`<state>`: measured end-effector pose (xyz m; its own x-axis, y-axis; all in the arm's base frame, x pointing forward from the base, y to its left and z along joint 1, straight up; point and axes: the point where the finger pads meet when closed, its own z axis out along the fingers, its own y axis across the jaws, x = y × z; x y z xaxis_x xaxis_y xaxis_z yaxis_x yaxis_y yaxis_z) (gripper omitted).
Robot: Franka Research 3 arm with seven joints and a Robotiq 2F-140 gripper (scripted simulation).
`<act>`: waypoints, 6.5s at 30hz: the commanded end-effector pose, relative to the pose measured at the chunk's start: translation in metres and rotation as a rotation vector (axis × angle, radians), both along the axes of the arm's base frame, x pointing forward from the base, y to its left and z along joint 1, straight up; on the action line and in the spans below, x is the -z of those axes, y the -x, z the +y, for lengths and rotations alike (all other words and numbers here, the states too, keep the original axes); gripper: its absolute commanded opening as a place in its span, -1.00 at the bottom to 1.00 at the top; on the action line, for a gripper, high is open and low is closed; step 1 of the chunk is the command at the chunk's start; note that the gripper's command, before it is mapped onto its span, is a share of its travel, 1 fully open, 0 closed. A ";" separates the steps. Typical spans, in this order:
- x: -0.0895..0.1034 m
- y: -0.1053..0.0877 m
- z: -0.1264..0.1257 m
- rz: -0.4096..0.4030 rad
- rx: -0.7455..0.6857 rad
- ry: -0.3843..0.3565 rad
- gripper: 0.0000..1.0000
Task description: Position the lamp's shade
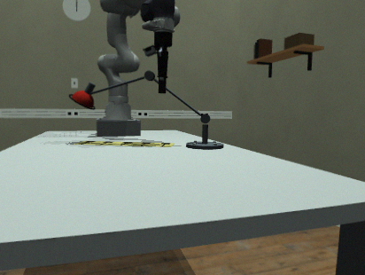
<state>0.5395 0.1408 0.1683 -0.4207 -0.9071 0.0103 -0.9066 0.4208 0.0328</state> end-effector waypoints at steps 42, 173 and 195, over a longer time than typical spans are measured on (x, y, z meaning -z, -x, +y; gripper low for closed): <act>-0.067 -0.002 0.005 -0.010 -0.009 0.000 1.00; -0.121 0.127 -0.266 -0.049 0.189 0.020 1.00; -0.120 0.126 -0.268 -0.115 0.100 -0.154 1.00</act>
